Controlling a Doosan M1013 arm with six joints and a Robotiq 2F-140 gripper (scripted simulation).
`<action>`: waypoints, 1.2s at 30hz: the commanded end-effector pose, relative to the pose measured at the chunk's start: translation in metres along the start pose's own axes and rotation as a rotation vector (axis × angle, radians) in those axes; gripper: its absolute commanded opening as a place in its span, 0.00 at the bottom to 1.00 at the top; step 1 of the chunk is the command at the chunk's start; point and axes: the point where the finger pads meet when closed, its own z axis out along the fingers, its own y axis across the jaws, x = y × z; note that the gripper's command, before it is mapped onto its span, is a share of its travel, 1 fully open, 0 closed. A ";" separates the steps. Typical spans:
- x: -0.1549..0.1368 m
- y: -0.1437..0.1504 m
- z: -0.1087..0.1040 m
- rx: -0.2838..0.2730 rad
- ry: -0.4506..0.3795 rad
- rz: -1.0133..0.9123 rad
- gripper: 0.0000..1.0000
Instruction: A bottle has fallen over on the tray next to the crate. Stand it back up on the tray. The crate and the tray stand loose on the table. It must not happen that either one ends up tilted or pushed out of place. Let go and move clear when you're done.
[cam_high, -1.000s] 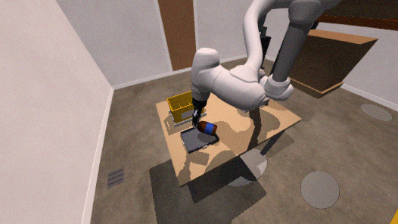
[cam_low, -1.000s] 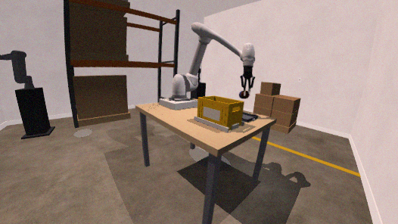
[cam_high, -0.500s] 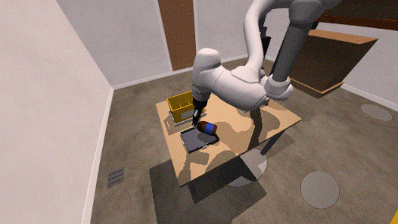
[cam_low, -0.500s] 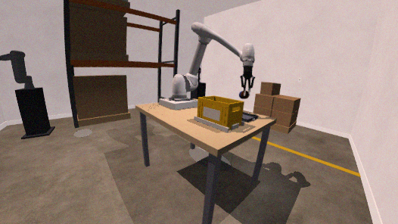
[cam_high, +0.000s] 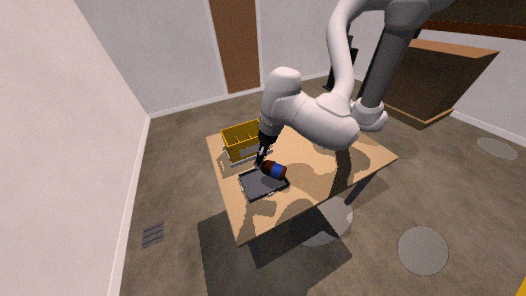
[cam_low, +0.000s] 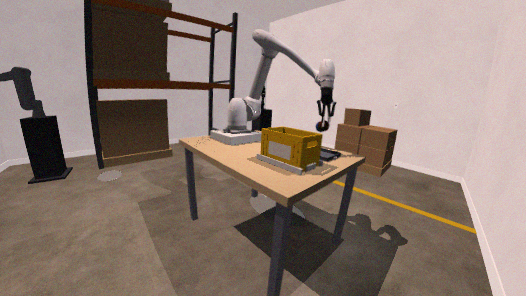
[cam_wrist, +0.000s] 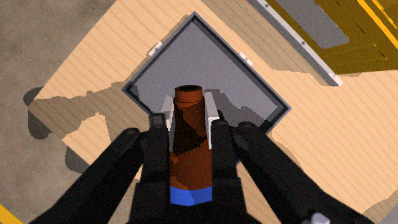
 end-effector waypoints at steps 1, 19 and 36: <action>0.000 0.000 0.000 0.000 0.027 0.000 0.10; -0.002 -0.001 -0.002 0.006 0.088 -0.001 0.10; -0.002 -0.001 -0.002 0.006 0.088 -0.001 0.10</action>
